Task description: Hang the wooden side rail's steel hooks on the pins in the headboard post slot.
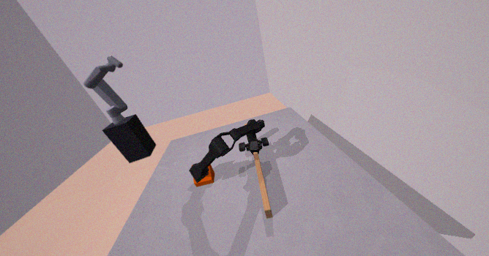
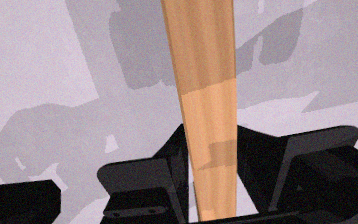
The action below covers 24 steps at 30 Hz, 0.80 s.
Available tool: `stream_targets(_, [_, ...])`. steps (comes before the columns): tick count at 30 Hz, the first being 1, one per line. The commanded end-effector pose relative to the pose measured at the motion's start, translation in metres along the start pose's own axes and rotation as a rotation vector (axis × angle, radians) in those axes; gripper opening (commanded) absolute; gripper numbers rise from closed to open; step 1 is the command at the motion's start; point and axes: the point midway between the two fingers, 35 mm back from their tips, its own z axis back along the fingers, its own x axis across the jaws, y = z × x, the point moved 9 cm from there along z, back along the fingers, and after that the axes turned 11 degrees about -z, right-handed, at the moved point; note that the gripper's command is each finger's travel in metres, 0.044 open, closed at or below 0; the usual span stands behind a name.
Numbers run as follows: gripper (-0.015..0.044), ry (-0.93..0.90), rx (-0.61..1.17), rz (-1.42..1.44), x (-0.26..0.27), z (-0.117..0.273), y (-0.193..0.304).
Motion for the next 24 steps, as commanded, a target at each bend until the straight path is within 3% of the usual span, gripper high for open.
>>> stream_targets(1, [0.0, -0.003, 0.007, -0.001, -0.0022, 0.0034, 0.0028])
stream_targets(24, [0.0, -0.003, 0.007, -0.001, -0.0023, 0.0033, 0.0049])
